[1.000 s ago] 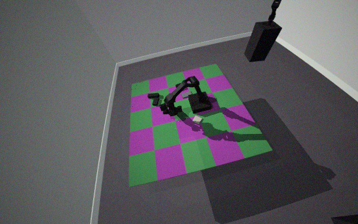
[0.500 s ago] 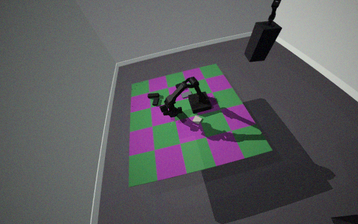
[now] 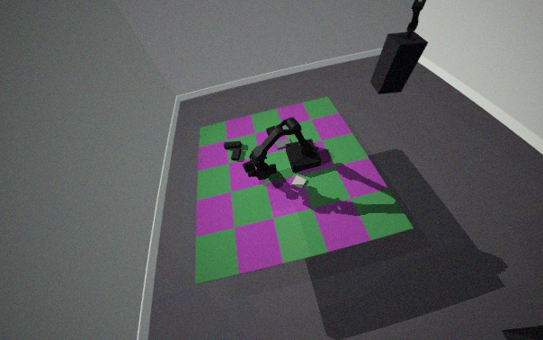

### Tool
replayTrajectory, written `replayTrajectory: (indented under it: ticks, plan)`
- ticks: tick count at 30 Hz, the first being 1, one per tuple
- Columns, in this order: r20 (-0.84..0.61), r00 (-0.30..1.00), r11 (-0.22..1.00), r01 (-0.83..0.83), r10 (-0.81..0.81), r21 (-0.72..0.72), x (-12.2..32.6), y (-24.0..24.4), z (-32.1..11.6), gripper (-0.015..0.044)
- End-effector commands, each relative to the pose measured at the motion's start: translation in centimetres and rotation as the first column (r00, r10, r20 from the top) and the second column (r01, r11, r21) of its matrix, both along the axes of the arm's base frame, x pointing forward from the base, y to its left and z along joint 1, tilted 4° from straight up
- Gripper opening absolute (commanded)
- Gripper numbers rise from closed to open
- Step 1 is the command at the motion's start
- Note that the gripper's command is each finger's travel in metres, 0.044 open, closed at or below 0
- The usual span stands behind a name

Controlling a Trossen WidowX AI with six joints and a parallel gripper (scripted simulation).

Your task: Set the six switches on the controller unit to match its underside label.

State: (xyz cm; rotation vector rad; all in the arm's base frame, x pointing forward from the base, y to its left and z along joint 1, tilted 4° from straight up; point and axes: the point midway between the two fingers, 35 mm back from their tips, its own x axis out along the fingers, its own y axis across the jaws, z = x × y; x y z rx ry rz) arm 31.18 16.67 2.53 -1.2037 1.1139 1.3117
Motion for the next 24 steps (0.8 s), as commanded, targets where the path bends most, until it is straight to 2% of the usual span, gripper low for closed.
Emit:
replayTrajectory:
  ticks: [1, 24]
  plan:
    - [-0.018, 1.000, 1.000, 0.014, -0.014, -0.019, -0.2, -0.4, -0.9, 0.0338]
    - [-0.018, 1.000, 1.000, 0.014, -0.014, -0.018, -0.3, 0.4, -2.6, 0.0338]
